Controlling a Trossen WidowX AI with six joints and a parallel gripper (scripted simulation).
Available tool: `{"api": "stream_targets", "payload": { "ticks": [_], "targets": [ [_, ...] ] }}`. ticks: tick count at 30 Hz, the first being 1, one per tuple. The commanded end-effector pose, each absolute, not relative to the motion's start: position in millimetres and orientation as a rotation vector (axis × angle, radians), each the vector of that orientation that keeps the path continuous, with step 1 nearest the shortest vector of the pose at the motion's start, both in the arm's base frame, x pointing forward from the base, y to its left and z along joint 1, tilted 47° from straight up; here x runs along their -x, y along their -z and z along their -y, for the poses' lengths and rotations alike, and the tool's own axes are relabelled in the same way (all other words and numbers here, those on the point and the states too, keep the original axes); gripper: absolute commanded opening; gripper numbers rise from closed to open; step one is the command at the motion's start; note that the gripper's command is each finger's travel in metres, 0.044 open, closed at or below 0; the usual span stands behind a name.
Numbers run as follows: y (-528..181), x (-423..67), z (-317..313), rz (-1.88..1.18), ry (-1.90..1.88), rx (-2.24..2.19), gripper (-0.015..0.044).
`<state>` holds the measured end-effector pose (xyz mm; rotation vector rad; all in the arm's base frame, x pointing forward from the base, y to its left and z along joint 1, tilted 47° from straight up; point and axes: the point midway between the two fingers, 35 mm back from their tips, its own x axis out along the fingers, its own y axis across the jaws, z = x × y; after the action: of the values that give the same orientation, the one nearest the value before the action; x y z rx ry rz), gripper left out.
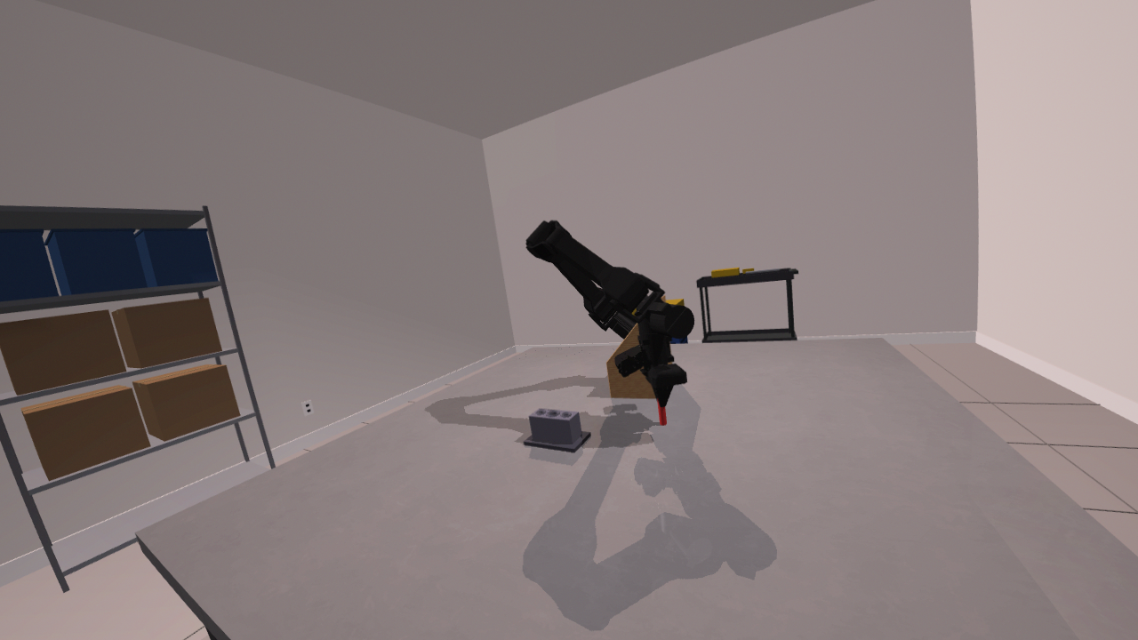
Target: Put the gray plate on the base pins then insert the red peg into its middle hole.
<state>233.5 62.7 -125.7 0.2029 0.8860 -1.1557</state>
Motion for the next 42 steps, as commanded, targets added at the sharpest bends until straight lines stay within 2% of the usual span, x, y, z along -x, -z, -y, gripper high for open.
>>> {"api": "stream_targets", "payload": {
  "ticks": [1,27,42],
  "targets": [
    [123.8,-234.1,-64.3,-0.884,1.153,-0.198,0.0],
    [72.9,-231.6,-124.4,-0.889,1.15,-0.203,0.0],
    [57.3,-259.8,-106.4,-0.9,1.137,-0.206,0.0]
  ]
}}
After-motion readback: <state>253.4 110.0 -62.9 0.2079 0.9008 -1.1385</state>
